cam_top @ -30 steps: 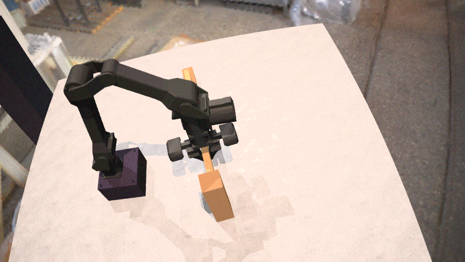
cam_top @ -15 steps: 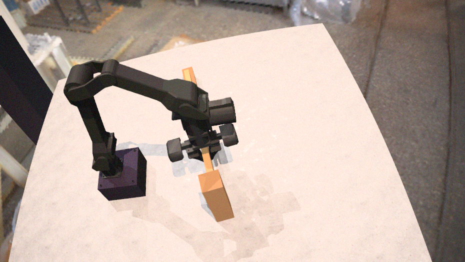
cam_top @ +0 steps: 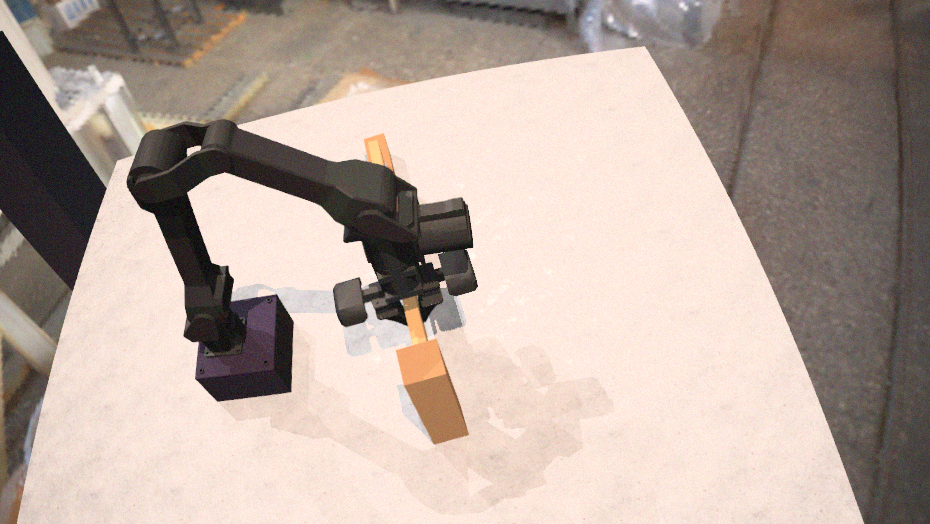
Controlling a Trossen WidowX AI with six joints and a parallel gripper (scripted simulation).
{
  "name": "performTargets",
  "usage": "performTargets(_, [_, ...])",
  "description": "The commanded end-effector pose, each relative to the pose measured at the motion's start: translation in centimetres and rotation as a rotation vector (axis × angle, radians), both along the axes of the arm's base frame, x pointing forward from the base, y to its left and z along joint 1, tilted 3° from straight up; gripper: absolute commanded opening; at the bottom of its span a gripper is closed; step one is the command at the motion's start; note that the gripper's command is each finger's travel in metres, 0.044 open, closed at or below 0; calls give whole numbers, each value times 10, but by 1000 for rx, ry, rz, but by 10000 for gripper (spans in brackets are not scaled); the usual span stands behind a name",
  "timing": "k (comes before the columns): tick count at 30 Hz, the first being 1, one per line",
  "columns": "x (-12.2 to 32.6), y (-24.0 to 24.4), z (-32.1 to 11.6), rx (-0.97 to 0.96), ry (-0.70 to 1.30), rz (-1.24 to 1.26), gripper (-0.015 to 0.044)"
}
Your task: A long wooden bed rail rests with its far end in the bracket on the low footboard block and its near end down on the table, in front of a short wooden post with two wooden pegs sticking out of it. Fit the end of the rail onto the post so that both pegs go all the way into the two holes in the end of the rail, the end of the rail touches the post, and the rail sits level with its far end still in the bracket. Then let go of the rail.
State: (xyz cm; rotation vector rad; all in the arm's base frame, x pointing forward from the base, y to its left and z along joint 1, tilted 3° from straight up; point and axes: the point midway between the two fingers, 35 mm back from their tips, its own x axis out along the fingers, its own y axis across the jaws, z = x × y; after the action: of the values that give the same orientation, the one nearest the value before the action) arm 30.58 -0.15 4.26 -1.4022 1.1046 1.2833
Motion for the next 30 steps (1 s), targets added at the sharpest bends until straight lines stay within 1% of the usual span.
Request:
performTargets(1, [1,-1,2,1,-3,4,0])
performTargets(30, [3,-10,1,0,-3,4,0])
